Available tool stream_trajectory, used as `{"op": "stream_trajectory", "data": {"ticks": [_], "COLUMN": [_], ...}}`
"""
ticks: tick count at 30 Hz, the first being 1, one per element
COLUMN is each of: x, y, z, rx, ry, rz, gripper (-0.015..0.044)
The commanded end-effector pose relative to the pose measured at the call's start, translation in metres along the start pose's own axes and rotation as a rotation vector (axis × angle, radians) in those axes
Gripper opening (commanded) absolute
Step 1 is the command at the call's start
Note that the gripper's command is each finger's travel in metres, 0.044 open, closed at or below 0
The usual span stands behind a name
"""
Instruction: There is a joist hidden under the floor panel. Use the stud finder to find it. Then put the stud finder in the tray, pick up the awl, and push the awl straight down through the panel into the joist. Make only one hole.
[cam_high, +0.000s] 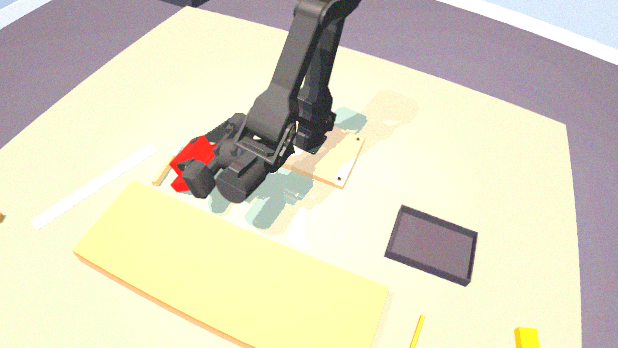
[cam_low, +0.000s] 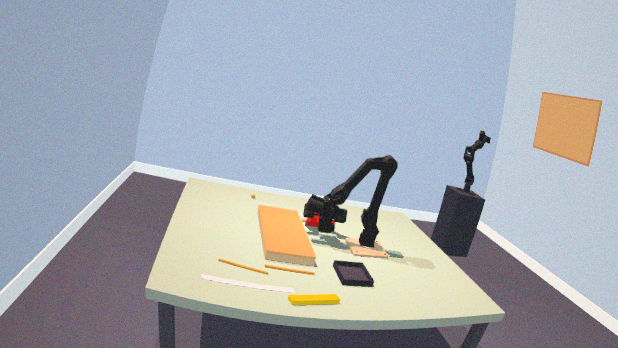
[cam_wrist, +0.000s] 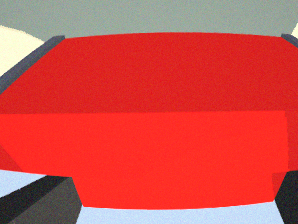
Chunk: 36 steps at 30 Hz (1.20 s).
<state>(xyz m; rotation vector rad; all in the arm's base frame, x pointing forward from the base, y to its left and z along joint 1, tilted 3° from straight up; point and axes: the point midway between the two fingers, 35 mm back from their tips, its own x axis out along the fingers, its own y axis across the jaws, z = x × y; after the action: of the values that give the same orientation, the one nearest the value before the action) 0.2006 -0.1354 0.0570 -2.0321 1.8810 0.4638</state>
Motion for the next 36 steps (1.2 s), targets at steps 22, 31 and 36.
{"op": "stream_trajectory", "data": {"ticks": [22,31,36], "x": [-0.005,-0.013,-0.017], "y": [0.000,-0.001,-0.001], "z": [0.001,0.002,0.002], "rx": [0.000,0.000,0.000], "ry": [-0.003,-0.006,-0.006], "rz": [0.000,0.000,0.000], "gripper": [0.0440,0.0440,0.0440]}}
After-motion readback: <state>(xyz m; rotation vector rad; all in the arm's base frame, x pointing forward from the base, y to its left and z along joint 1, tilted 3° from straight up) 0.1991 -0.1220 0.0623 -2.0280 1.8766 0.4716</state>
